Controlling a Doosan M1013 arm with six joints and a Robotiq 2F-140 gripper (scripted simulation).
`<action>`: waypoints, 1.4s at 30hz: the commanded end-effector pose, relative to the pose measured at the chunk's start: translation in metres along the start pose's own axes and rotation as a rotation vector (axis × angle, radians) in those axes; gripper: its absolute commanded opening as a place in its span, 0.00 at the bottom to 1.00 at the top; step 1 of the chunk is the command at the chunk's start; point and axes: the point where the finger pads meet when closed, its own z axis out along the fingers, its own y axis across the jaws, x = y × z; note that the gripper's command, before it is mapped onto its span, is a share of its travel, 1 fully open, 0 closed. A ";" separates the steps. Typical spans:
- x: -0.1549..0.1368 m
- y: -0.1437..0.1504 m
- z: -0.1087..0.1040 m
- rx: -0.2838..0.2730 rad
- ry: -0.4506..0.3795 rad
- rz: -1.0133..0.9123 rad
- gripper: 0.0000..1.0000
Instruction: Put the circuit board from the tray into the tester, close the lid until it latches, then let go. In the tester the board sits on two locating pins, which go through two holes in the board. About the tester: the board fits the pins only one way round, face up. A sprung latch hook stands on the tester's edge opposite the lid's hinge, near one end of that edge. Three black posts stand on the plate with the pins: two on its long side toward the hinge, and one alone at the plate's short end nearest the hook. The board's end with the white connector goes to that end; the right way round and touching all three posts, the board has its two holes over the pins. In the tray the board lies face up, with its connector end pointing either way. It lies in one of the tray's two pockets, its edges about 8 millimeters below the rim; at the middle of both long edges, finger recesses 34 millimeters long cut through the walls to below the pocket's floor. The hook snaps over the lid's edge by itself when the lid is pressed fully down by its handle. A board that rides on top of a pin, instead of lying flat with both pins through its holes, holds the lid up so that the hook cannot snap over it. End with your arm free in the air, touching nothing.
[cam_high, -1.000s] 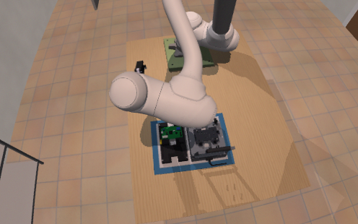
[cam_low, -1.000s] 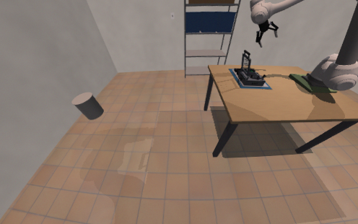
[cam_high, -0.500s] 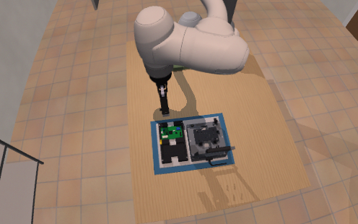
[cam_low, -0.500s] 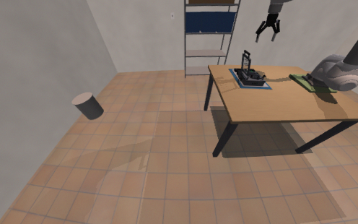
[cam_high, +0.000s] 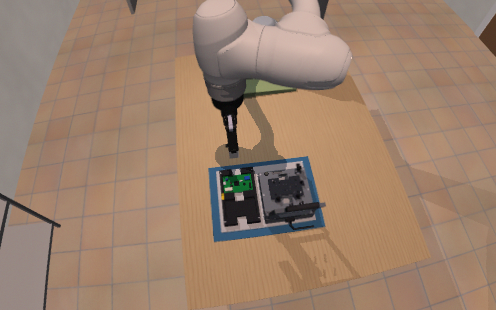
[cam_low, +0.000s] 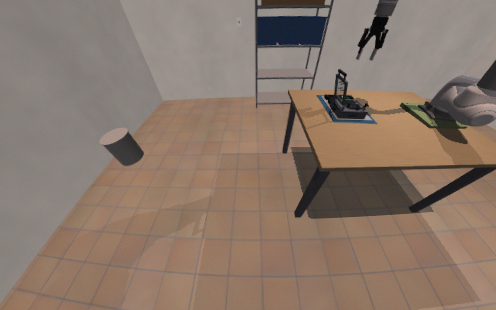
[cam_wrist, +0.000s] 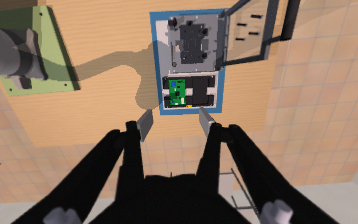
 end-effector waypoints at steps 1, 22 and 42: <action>0.000 0.000 0.000 0.000 0.000 0.000 0.58; 0.000 0.000 0.000 0.000 0.000 0.000 0.58; 0.000 0.000 0.000 0.000 0.000 -0.189 0.58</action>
